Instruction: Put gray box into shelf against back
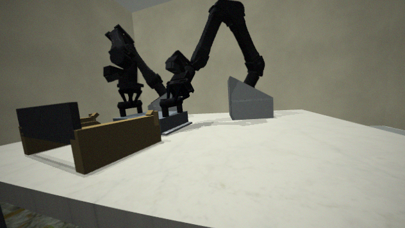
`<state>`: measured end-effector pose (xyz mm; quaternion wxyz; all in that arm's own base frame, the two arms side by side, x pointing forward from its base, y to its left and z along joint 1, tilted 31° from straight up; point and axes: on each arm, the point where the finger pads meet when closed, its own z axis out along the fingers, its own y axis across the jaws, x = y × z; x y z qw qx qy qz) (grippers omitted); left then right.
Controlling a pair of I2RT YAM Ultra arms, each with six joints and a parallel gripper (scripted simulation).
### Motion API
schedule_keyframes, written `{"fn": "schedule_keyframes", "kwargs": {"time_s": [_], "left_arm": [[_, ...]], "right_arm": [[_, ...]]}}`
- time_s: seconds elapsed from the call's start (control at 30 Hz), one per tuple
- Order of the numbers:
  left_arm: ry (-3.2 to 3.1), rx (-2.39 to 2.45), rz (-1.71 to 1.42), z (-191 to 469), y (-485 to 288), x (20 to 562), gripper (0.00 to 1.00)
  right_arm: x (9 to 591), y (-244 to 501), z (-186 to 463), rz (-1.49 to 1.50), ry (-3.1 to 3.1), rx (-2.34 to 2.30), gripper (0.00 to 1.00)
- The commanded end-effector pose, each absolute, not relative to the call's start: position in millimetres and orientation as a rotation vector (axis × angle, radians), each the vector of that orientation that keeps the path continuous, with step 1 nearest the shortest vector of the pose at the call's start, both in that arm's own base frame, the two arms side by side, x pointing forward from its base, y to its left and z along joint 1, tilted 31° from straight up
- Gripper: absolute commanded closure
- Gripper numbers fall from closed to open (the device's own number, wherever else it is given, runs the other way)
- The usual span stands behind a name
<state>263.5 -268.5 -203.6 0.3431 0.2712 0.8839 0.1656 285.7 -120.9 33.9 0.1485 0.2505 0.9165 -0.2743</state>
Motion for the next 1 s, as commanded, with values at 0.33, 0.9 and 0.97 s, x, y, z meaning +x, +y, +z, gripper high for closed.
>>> {"fn": "schedule_keyframes", "kwargs": {"time_s": [0.33,0.9,0.97], "left_arm": [[2.178,0.668,0.352,-164.5,-315.5,283.9,0.86],[2.170,0.660,0.331,-160.1,-323.1,285.4,0.86],[2.170,0.660,0.331,-160.1,-323.1,285.4,0.86]], "right_arm": [[314.1,-112.5,70.6,-0.747,2.538,0.654,0.86],[319.0,-111.6,77.2,-0.735,2.516,0.656,0.86],[318.9,-111.6,77.2,-0.735,2.516,0.656,0.86]]}}
